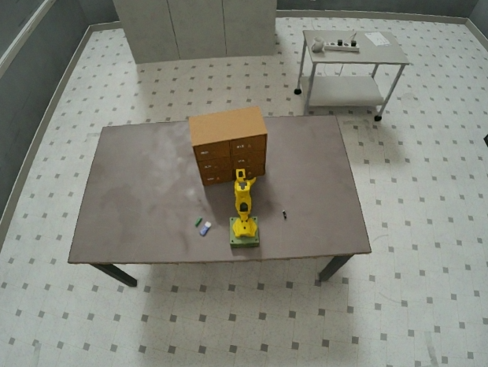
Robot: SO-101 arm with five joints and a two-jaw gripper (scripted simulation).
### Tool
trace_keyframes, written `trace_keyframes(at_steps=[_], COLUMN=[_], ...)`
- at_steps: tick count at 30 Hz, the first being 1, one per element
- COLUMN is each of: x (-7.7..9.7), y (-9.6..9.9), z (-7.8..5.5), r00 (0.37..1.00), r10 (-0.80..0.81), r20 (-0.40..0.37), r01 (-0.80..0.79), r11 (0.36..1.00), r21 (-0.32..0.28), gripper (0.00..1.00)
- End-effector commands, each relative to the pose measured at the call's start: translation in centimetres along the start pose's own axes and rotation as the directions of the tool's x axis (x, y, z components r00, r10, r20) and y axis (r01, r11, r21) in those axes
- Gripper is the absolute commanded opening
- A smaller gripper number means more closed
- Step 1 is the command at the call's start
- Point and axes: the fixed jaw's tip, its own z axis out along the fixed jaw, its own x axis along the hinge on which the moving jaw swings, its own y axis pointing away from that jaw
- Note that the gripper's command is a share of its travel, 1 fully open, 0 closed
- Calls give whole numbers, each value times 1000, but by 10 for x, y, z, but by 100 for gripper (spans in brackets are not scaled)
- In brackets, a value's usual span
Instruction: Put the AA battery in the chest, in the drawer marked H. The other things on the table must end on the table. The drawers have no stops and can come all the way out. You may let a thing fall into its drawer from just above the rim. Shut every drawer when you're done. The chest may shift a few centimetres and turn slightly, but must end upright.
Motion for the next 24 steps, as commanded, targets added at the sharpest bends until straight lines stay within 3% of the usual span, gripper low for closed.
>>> trace_keyframes(at_steps=[1, 12, 24], x=[2, 2, 1], y=[-2, -5, -6], z=[-3, -12, -16], r00=[999, 992, 988], r10=[15, 21, 23], r20=[33, 124, 156], r01=[-15, -24, -27], r11=[1000, 999, 999], r21=[9, 23, 28], gripper=[50, 50, 50])
